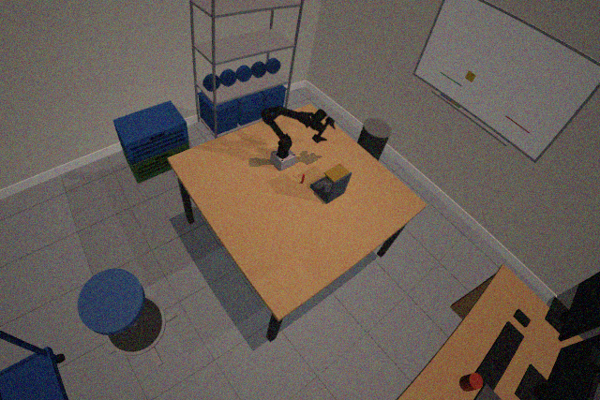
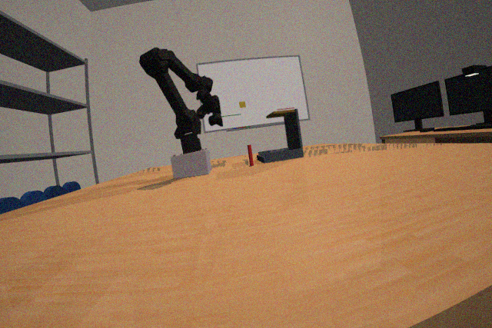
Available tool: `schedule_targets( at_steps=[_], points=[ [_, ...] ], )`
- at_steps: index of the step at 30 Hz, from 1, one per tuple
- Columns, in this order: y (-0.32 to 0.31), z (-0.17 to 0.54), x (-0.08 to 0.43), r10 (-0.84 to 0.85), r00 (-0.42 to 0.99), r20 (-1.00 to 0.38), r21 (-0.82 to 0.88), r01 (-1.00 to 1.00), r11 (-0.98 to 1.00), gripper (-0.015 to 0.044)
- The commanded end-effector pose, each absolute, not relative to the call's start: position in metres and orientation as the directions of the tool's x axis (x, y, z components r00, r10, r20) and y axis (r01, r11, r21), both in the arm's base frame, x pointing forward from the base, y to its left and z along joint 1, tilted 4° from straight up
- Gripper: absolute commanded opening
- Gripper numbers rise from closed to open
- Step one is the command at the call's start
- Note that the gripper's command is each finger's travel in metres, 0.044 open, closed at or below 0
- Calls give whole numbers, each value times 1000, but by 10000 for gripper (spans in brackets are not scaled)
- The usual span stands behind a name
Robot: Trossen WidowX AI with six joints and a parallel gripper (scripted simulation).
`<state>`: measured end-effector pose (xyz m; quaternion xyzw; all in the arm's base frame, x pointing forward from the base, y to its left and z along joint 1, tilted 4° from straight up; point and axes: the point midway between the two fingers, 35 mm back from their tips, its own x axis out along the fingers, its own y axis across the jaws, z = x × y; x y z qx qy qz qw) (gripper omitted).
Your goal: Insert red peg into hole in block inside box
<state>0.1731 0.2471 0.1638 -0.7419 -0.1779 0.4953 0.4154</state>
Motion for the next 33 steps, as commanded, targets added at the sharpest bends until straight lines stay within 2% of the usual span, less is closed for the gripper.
schedule_targets(
  at_steps=[1, 17, 33],
  points=[
    [229, 154, 186, 622, 504, -599, -767, -137, -627, 440],
    [147, 115, 230, 330, 684, -651, -587, -178, -790, 440],
    [56, 79, 241, -8, 732, -682, -322, -310, -894, 440]
  ],
)
